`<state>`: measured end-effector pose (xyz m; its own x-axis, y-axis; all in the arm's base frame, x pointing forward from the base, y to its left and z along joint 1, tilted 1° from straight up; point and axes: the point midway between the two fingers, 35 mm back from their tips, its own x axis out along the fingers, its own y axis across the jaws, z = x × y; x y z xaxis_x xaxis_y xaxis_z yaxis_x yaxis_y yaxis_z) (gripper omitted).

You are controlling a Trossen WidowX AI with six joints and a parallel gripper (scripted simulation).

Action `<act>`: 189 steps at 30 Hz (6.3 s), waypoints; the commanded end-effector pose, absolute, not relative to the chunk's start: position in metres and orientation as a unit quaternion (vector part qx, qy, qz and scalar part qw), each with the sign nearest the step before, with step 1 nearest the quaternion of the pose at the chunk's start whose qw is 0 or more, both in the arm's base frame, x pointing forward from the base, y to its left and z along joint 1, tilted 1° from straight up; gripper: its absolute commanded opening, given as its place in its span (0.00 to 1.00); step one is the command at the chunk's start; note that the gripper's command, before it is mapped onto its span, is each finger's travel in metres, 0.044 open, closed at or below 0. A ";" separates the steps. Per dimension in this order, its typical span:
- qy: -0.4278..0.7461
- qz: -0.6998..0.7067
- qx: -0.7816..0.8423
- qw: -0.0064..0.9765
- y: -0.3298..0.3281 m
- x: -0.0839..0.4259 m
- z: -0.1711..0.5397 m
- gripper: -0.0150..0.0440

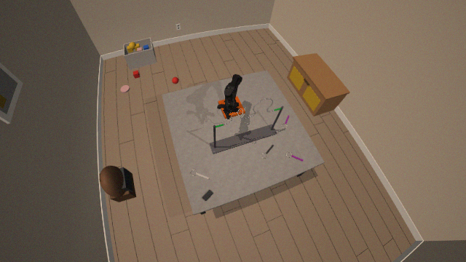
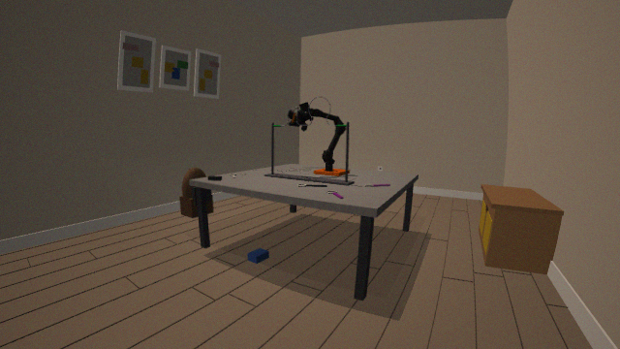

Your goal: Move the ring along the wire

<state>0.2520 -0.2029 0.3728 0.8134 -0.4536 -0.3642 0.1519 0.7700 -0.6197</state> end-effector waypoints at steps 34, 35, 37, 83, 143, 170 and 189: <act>0.225 -0.245 -0.648 0.685 -0.227 0.246 0.421 0.00; 0.224 -0.247 -0.656 0.678 -0.227 0.246 0.422 0.00; 0.222 -0.249 -0.669 0.664 -0.227 0.246 0.425 0.00; 0.239 -0.226 -0.560 0.760 -0.229 0.247 0.349 0.00; 0.243 -0.081 0.000 0.967 -0.086 0.273 0.242 0.00; 0.236 -0.061 0.061 0.968 -0.046 0.280 0.243 0.00; 0.217 -0.018 0.210 0.953 0.004 0.288 0.254 0.00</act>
